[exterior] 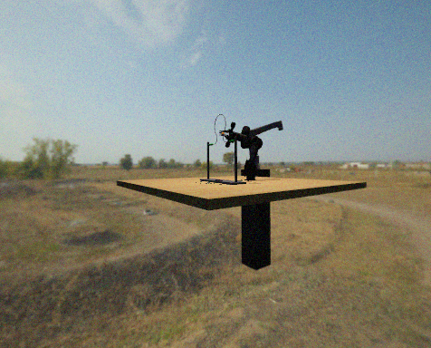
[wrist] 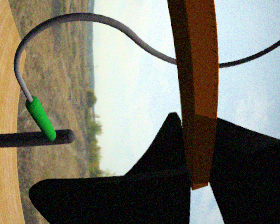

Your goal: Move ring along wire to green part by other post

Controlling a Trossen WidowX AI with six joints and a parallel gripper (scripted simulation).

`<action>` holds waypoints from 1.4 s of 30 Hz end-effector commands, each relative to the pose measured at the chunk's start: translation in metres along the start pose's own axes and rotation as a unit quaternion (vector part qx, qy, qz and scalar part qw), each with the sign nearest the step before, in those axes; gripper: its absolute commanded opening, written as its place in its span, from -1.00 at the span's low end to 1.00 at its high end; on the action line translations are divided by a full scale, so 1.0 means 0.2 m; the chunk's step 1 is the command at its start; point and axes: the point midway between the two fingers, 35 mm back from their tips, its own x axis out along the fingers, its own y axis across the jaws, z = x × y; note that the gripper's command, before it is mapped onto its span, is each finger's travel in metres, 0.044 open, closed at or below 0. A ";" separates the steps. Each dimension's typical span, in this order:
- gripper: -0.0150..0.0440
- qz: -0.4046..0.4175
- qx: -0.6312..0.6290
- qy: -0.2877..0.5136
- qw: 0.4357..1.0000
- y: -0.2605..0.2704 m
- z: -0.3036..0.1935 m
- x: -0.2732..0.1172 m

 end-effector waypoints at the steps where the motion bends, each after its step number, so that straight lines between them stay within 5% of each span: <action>1: -1.00 0.023 0.031 0.006 0.999 0.05 -0.01 -0.01; 30: -1.00 0.178 0.221 0.029 0.958 0.39 0.08 -0.12; 42: -1.00 0.261 0.355 0.010 0.898 0.58 0.21 -0.19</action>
